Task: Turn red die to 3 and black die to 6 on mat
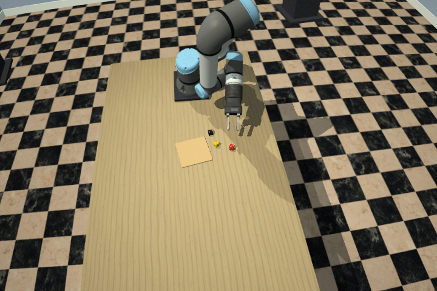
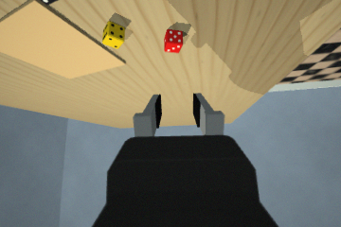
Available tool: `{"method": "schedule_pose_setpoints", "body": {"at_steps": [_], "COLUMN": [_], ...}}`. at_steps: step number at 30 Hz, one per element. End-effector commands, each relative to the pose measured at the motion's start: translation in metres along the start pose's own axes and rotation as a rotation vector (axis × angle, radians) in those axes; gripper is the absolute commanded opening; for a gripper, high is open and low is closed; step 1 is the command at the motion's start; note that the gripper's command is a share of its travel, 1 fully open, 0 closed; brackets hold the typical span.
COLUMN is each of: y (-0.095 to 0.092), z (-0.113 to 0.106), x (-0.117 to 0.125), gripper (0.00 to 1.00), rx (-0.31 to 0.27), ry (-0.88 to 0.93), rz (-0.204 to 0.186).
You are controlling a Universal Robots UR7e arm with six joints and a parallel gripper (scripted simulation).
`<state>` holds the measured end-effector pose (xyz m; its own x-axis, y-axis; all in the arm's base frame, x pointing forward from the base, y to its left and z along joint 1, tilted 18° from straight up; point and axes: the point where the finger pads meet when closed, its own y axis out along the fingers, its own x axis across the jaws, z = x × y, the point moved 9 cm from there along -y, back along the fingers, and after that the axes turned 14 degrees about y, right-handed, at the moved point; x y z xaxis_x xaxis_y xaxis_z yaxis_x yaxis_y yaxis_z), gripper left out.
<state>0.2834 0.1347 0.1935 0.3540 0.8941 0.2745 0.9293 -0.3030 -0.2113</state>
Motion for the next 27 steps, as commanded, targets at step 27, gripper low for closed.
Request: {"method": "schedule_pose_setpoints", "body": {"at_steps": [27], "y": [0.012], "z": [-0.036], "x": [0.008], "gripper": [0.7], "rx": [0.278], "ry": [-0.002], "rz": [0.071]}}
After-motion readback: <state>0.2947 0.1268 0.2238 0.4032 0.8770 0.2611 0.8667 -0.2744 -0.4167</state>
